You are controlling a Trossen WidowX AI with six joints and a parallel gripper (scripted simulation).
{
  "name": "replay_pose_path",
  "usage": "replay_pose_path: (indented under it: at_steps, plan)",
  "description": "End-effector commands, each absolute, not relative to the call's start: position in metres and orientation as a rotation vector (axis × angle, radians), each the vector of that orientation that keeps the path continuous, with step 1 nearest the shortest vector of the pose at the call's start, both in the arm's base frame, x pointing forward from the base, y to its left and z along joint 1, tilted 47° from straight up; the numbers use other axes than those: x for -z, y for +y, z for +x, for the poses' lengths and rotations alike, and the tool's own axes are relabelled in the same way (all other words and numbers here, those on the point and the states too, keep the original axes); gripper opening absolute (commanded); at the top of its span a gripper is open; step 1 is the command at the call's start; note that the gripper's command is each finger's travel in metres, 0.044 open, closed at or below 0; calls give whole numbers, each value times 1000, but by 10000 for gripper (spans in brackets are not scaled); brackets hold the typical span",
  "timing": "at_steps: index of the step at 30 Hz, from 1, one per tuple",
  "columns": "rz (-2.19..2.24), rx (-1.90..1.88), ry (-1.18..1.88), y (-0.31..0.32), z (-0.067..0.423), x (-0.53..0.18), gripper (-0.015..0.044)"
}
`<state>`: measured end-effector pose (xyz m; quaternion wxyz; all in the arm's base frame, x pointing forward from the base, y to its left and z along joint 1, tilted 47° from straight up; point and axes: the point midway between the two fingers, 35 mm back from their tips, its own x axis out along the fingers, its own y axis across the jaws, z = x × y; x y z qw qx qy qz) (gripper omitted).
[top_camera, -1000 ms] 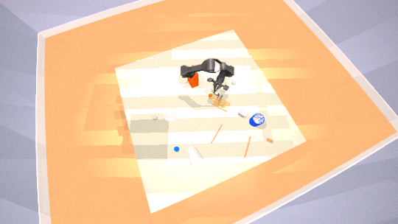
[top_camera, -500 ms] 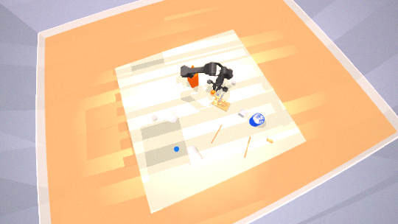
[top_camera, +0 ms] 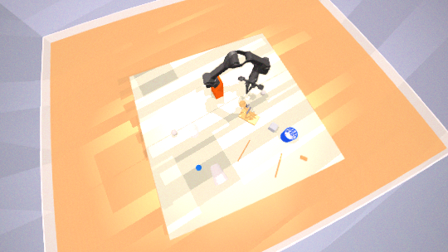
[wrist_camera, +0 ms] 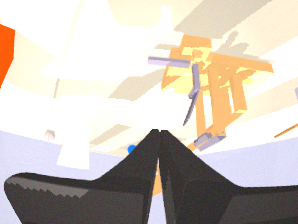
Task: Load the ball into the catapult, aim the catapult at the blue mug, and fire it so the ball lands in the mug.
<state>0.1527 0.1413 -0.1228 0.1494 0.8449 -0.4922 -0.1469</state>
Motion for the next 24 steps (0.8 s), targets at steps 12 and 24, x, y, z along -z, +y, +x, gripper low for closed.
replay_pose_path:
  at_steps: [12,24]
  plan:
    - [2632,511,-1629,159,176,146,341]
    - [2886,597,-1921,195,214,163,440]
